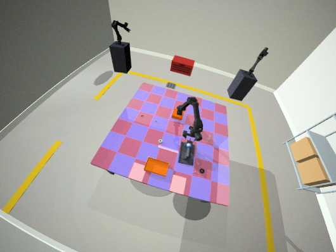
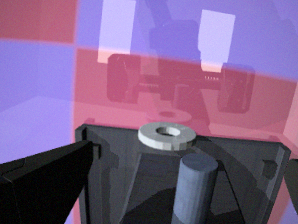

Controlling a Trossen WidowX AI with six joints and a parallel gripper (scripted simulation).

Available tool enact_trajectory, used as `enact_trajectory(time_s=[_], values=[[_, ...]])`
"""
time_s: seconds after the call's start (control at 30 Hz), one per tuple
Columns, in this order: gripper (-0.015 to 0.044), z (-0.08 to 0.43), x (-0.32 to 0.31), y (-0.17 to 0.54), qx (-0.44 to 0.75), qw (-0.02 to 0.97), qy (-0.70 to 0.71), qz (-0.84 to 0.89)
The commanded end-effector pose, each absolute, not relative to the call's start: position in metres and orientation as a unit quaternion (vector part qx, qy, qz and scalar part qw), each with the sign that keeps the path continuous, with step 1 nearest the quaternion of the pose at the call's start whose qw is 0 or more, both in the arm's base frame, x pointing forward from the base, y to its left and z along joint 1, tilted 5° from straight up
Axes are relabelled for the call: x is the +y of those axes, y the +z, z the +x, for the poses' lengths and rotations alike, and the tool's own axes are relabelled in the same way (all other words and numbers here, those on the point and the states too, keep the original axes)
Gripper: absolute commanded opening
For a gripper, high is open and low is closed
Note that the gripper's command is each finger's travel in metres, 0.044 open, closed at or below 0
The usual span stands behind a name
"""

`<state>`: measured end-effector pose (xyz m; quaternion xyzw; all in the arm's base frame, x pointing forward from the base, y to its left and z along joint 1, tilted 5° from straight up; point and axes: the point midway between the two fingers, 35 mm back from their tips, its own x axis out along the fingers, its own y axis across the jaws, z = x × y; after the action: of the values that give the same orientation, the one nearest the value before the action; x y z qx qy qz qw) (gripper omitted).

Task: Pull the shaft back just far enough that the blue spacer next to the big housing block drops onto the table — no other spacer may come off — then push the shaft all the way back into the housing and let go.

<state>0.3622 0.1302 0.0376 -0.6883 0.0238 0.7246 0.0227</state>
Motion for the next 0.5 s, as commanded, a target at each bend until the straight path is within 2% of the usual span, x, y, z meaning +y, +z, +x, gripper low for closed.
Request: enact_trajectory(time_s=[0.0, 0.47], values=[[0.0440, 0.3620, 0.1310, 0.0372, 0.023, 0.025, 0.725, -0.688], [0.0440, 0.3618, 0.1311, 0.0308, 0.023, 0.025, 0.725, -0.688]])
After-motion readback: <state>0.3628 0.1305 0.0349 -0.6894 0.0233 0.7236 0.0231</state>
